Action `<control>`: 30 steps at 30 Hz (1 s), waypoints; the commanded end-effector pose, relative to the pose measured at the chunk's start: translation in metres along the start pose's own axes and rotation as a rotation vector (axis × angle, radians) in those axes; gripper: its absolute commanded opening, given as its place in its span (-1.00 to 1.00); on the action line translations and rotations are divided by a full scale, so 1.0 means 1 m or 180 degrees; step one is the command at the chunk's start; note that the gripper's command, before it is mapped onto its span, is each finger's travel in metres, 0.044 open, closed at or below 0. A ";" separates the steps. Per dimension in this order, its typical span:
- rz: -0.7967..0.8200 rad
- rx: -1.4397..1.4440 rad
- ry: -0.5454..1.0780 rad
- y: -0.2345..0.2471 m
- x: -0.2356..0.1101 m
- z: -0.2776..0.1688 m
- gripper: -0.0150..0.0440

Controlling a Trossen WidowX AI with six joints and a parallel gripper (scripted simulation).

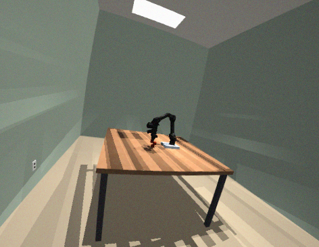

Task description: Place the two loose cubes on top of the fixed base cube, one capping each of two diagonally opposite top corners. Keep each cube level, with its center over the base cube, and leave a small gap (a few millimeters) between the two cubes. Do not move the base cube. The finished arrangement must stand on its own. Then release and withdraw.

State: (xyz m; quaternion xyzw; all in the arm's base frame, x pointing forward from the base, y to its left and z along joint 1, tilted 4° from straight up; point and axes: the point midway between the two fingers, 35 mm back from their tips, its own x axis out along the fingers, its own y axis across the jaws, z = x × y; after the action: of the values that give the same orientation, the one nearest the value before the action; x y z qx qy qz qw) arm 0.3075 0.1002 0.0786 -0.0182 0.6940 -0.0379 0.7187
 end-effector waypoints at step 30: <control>0.0057 0.0117 0.0047 0.000 0.022 0.001 -0.14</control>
State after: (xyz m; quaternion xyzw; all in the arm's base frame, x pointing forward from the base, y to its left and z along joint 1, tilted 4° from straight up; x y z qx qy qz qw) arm 0.3085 0.0978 0.0571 -0.0024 0.6991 -0.0444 0.7136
